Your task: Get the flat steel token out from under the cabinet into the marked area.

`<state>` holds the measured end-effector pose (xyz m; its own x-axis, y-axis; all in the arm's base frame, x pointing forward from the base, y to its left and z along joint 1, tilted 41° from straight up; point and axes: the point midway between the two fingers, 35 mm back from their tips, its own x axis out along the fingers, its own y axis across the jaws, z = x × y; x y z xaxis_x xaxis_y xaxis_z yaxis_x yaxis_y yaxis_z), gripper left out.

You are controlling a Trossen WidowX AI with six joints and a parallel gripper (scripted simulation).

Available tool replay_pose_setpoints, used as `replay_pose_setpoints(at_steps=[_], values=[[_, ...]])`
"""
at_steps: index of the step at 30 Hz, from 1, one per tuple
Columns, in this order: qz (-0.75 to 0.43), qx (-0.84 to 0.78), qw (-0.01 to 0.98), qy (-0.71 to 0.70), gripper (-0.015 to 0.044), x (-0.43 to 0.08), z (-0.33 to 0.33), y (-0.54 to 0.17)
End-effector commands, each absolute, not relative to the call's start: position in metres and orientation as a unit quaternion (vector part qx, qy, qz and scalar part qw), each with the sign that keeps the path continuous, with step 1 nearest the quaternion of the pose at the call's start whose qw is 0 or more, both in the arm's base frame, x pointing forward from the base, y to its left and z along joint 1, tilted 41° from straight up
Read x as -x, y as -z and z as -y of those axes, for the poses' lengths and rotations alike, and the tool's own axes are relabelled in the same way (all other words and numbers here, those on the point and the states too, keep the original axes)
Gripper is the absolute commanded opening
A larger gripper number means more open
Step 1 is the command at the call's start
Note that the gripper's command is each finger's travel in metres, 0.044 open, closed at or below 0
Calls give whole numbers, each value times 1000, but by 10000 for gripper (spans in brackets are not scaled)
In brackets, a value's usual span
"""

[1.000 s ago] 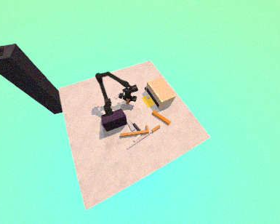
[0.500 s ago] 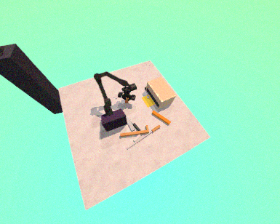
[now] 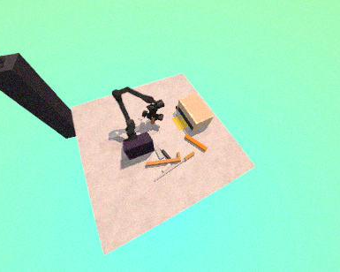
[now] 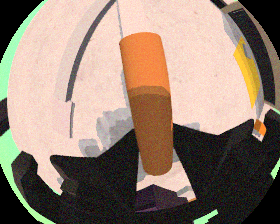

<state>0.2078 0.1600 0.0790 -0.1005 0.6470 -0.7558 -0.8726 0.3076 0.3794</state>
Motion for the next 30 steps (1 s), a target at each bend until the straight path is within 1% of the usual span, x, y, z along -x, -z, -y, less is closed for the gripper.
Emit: replay_pose_setpoints(at_steps=[1,30], values=[[-460,120,665,-576,0,-208,-164,-87],[-459,119,666,-576,0,-197,-187,-109]])
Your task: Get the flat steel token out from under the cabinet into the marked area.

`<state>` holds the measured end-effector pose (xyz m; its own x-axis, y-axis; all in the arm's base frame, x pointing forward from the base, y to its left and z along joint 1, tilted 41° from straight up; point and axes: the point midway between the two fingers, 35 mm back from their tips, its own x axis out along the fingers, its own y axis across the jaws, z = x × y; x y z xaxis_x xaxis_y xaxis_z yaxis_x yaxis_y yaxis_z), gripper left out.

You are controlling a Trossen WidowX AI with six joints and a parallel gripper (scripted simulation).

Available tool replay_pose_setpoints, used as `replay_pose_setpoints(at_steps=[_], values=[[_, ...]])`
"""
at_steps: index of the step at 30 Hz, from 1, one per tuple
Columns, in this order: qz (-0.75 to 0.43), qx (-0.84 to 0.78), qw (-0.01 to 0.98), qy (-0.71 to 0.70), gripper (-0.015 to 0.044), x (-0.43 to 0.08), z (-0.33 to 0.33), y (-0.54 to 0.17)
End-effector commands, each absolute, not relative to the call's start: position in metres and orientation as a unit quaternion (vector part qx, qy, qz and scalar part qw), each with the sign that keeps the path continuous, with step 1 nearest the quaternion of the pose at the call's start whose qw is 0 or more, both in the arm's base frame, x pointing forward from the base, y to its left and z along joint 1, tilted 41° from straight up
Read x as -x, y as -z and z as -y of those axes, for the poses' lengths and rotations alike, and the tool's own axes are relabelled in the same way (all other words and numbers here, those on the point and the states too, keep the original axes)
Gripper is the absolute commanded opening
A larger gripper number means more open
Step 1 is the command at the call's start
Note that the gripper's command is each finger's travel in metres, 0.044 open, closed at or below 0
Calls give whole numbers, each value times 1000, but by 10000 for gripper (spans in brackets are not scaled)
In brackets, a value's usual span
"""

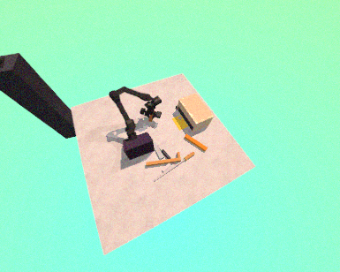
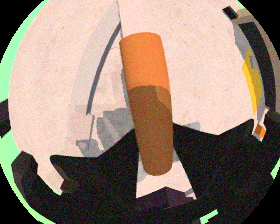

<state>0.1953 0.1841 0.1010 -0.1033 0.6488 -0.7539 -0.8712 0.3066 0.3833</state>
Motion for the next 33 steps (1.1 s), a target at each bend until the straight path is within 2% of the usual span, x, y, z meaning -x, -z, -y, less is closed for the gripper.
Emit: replay_pose_setpoints(at_steps=[1,33], values=[[-459,119,666,-576,0,-196,-188,-110],[-458,118,666,-577,0,-185,-214,-135]])
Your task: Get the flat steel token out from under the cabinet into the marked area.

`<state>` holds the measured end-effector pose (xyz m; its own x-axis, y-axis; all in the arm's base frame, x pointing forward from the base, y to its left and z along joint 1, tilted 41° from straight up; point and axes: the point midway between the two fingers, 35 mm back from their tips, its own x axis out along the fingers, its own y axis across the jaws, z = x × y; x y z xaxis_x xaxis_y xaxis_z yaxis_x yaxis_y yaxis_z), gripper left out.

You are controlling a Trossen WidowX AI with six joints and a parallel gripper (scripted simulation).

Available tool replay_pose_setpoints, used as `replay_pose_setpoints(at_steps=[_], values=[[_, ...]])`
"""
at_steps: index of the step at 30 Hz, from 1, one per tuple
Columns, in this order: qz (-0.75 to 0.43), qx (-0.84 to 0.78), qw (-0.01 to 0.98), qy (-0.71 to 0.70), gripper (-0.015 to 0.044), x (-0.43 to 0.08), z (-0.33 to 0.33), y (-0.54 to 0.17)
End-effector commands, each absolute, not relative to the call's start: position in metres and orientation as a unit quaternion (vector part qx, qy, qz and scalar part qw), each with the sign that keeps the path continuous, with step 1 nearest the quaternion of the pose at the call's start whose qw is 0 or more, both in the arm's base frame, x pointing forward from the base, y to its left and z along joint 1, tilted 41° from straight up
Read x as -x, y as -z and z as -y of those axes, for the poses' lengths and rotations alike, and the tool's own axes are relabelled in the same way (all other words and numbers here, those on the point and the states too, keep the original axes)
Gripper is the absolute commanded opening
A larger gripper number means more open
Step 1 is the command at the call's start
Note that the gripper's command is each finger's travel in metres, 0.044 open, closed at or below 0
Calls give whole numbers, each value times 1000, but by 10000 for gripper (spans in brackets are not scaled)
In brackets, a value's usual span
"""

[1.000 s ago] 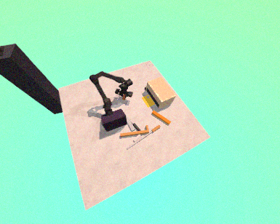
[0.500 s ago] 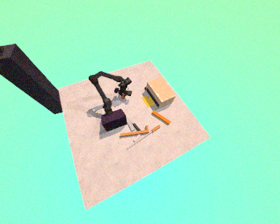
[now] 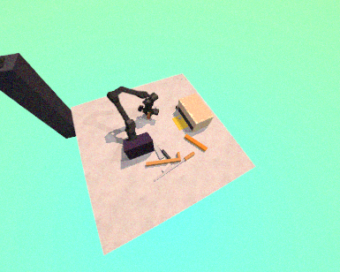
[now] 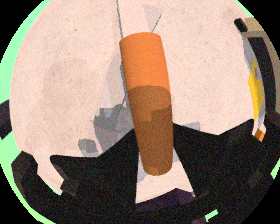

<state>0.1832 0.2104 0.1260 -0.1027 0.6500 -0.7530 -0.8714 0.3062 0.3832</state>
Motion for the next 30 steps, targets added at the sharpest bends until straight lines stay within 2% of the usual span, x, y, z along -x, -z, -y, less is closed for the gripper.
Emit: replay_pose_setpoints(at_steps=[1,30], values=[[-458,118,666,-577,0,-185,-214,-136],[-457,117,666,-578,0,-176,-240,-160]])
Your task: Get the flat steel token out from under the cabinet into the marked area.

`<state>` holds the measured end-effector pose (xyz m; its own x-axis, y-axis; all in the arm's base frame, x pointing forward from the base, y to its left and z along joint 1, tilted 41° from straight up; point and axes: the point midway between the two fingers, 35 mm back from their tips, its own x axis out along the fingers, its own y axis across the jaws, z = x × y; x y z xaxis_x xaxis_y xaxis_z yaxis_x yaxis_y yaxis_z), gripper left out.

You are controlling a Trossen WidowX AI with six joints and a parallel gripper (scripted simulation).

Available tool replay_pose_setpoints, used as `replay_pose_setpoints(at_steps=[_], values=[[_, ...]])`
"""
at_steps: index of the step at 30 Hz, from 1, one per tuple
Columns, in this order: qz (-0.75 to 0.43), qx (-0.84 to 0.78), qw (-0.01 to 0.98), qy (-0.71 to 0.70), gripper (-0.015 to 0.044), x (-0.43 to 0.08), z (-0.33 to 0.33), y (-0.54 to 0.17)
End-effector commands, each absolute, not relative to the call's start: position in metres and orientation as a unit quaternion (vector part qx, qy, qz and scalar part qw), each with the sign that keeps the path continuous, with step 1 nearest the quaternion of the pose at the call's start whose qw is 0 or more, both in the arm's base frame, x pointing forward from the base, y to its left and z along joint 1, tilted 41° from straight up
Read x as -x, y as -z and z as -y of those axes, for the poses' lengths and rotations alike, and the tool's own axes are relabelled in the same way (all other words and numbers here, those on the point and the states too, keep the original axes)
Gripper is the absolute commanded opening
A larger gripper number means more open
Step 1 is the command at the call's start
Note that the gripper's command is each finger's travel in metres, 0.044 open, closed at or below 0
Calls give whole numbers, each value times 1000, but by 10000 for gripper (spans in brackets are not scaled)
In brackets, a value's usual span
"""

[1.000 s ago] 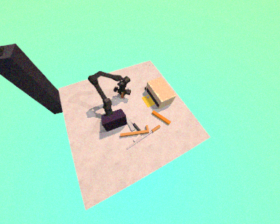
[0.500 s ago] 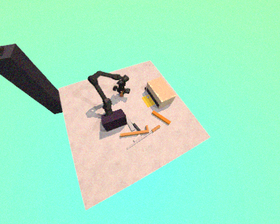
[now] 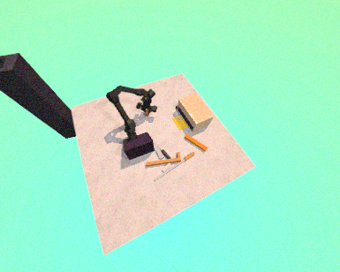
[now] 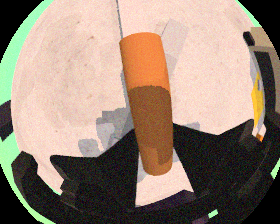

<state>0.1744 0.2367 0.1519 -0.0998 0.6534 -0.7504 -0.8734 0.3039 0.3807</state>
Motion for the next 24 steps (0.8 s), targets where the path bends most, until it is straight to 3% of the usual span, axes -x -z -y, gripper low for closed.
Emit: replay_pose_setpoints(at_steps=[1,24], values=[[-457,117,666,-578,0,-176,-241,-161],[-470,100,669,-567,0,-173,-254,-174]])
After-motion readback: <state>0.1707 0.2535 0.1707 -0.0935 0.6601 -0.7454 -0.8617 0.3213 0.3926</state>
